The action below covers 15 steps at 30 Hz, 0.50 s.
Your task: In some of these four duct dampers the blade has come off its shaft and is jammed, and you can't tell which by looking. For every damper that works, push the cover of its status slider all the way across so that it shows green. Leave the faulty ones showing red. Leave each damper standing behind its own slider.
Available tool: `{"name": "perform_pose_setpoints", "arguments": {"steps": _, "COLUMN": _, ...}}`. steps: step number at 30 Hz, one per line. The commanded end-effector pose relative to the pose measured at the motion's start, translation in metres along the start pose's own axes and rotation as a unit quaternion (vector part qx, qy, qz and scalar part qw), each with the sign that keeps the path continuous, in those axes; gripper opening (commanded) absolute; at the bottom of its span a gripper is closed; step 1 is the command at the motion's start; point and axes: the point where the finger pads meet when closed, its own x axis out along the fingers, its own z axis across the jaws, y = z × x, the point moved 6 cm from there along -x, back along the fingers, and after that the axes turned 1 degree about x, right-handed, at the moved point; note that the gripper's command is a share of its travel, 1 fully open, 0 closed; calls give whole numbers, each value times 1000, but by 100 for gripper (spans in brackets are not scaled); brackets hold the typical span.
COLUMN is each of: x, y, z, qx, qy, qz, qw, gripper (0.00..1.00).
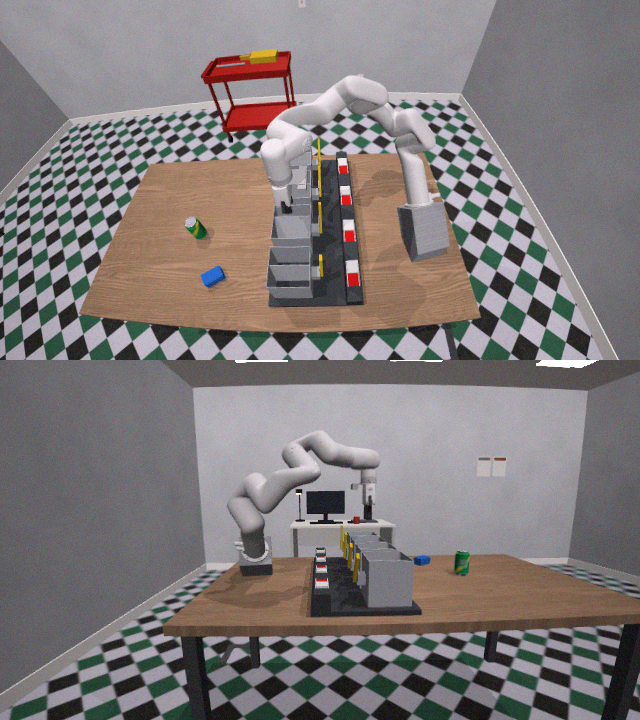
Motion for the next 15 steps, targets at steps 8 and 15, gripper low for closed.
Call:
{"name": "perform_pose_setpoints", "arguments": {"steps": 8, "x": -2, "y": 0, "z": 0, "qx": 1, "qy": -1, "qz": -2, "qw": 1000, "gripper": 39}}
{"name": "perform_pose_setpoints", "arguments": {"steps": 15, "x": -1, "y": 1, "z": -2, "qx": 0, "qy": -6, "qz": -2, "qw": 1000, "gripper": 39}}
